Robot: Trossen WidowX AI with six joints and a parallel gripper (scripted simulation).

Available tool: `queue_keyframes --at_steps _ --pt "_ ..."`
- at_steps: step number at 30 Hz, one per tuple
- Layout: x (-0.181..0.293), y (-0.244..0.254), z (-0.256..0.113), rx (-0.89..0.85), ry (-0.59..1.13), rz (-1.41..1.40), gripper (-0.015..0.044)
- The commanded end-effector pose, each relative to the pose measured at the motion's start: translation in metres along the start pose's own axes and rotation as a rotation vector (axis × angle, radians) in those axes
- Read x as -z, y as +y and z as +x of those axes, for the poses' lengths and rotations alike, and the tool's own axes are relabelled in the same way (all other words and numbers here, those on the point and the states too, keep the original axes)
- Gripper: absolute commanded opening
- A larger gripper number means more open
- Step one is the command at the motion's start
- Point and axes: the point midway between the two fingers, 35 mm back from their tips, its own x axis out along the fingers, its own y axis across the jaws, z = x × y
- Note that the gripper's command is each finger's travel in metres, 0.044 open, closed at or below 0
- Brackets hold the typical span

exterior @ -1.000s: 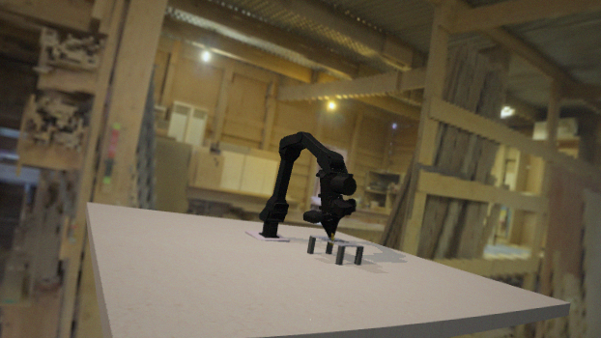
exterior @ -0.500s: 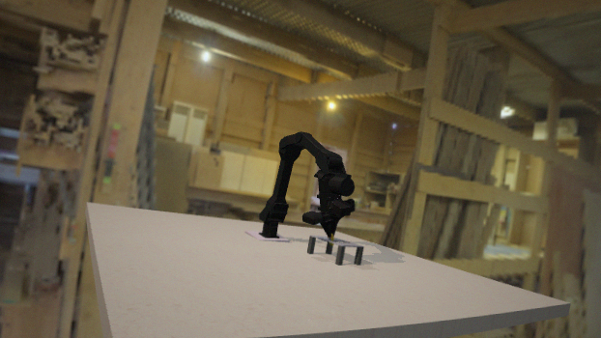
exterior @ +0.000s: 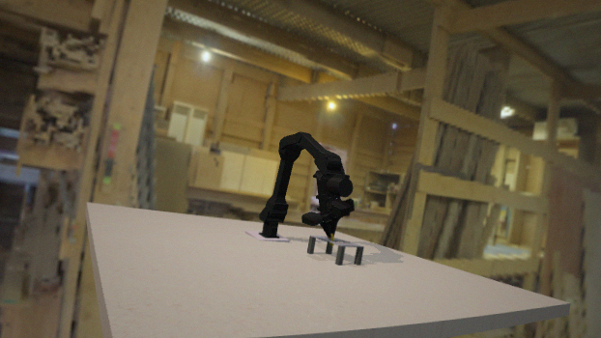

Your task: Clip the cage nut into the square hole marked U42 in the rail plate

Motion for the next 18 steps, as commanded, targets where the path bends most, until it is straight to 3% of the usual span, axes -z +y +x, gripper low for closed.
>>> queue_keyframes --at_steps 1,18 --pt "0.0000 0.0002 0.0003 -0.017 0.000 -0.003 0.0026" --pt "0.0003 -0.0016 0.0005 -0.039 0.000 -0.004 0.0026"
